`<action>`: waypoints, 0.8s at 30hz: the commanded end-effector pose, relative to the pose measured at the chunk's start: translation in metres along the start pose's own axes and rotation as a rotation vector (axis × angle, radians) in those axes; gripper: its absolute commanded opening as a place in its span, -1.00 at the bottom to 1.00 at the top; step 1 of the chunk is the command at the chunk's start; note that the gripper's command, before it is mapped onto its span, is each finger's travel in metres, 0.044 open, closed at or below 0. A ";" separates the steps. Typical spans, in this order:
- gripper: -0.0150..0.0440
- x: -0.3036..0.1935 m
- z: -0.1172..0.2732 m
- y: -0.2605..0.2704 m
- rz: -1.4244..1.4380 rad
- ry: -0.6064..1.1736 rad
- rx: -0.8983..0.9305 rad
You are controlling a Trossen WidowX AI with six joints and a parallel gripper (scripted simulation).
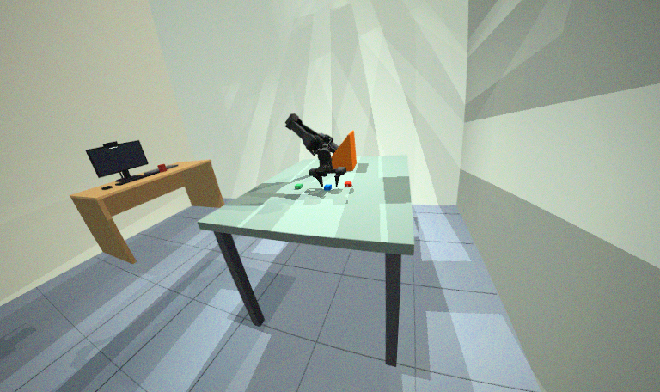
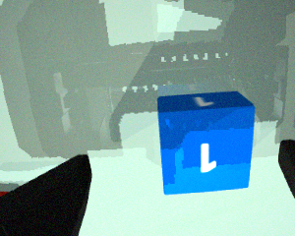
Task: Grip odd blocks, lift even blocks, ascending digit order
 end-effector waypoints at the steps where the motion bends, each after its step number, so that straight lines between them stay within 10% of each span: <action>1: 0.42 0.000 -0.001 0.000 0.004 0.000 -0.003; 7: -0.08 0.000 -0.001 0.000 0.004 0.000 -0.003; 24: 0.09 0.000 -0.001 0.000 0.004 0.000 -0.003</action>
Point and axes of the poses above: the point midway between the two fingers, 35 mm back from their tips, its own z axis back along the fingers, its own y axis across the jaws, x = y × z, the point moved 2 cm from there along z, back along the fingers, and after that the axes turned 12 degrees about z, right-handed, at the moved point
